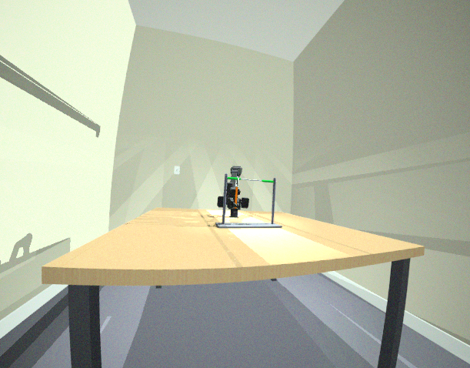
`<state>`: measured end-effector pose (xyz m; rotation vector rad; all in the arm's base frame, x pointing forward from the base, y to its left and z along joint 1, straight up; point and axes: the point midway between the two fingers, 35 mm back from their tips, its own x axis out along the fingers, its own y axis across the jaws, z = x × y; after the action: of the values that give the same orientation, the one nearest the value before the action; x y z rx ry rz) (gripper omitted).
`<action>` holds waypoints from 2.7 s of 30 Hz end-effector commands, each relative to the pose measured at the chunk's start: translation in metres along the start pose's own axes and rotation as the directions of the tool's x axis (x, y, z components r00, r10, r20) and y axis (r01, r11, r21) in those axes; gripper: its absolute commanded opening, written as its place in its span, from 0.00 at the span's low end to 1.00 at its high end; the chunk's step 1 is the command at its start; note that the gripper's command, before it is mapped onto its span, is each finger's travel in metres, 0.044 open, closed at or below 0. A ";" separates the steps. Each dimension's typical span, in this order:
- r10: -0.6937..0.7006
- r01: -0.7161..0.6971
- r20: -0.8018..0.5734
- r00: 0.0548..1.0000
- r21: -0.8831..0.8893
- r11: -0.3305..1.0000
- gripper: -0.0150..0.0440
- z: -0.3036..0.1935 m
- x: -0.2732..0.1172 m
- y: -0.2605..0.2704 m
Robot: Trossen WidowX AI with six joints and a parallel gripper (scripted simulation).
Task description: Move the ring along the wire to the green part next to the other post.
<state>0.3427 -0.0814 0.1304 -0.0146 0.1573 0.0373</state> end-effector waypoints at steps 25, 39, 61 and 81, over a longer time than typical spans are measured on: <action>0.009 -0.009 0.002 1.000 0.003 1.000 0.00 0.018 -0.003 0.000; 0.009 -0.009 0.002 1.000 0.003 1.000 0.00 0.018 -0.003 0.000; 0.012 -0.012 0.000 1.000 0.002 1.000 0.00 0.018 -0.003 0.008; 0.019 -0.019 -0.004 1.000 0.001 1.000 0.00 0.019 -0.002 0.028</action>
<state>0.3428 -0.0558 0.1483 -0.0151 0.1626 0.0581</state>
